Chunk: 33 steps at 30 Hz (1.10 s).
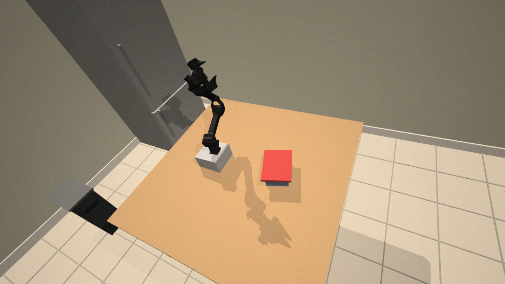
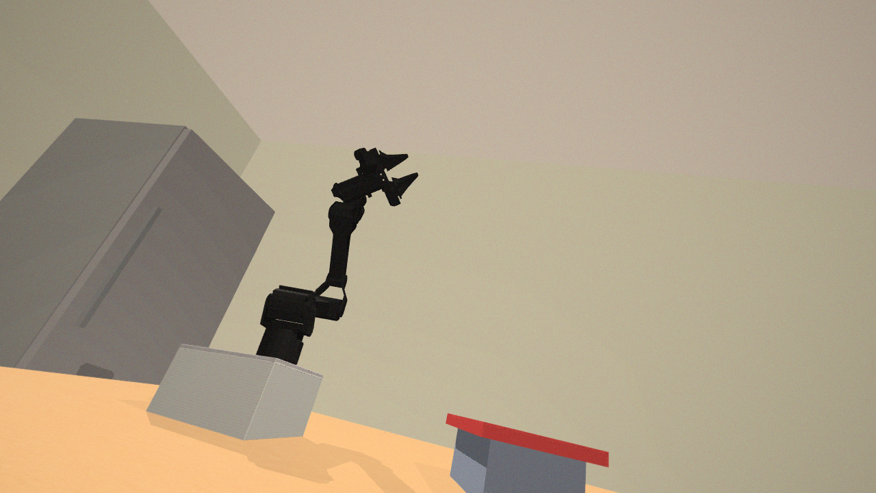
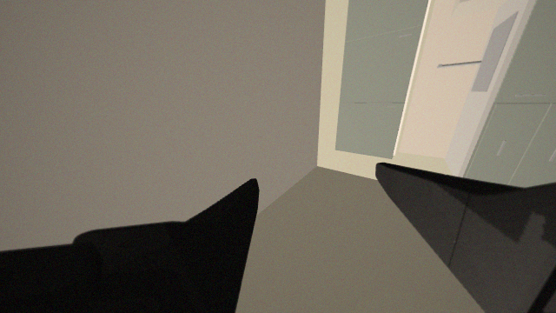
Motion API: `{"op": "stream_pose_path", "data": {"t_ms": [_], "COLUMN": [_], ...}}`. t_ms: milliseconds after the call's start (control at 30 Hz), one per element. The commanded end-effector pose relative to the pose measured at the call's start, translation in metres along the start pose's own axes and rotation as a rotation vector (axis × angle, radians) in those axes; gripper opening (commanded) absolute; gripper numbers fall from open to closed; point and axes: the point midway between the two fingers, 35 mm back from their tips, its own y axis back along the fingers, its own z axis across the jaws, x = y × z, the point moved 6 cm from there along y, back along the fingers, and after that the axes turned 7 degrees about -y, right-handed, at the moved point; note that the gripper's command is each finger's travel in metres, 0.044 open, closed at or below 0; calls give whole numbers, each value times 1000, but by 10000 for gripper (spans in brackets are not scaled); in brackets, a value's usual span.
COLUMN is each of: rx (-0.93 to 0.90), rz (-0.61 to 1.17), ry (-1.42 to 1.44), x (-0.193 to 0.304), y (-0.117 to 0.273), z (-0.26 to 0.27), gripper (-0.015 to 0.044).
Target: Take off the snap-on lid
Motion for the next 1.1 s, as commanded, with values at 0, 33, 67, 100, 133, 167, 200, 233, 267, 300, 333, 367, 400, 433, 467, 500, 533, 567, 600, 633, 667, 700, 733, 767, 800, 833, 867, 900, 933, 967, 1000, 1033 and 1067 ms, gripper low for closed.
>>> {"op": "stream_pose_path", "data": {"t_ms": [0,33,67,100,133,167,200,233,267,300,333,367,400,433,467,500,533,567,600,633,667,700,733,767,800,833,867,900,933,967,1000,1033,1067], "rx": [-2,-8,-18,-29,-26,-18,-9,3,17,32,35,44,60,82,106,131,159,189,221,253,258,272,298,330,364,399,436,473,511,550,557,578,613], "rz": [-2,-7,-16,-28,-38,-49,-59,-70,-80,-90,-91,-96,-104,-113,-122,-130,-136,-142,-147,-151,-151,-151,-152,-152,-150,-147,-143,-137,-130,-122,-120,-116,-108], "ry": [2,6,14,24,8,-13,-32,-51,-69,-87,-89,-98,-112,-127,-142,-156,-168,-180,-190,-199,-200,-203,-207,-211,-214,-216,-217,-217,-216,-214,-214,-214,-213], "x": [-1,-6,-13,-23,-36,-50,-64,-77,-90,-102,-104,-110,-120,-131,-141,-150,-159,-167,-174,-180,-181,-184,-187,-191,-194,-196,-198,-199,-200,-200,-200,-199,-199], "y": [0,0,0,0,-2,-3,-5,-7,-10,-12,-13,-14,-16,-19,-22,-25,-28,-31,-34,-36,-37,-38,-39,-41,-43,-44,-46,-46,-47,-47,-47,-47,-46], "z": [0,1,1,1,0,-3,-7,-12,-17,-24,-25,-29,-36,-44,-54,-64,-76,-87,-100,-112,-114,-120,-129,-142,-154,-167,-180,-193,-207,-220,-222,-229,-241], "gripper": [374,348,321,295,269,243,235,235,235,235,235,235,235,235,235,235,235,235,235,235,235,235,235,235,235,235,235,235,235,235,235,235,235]}}
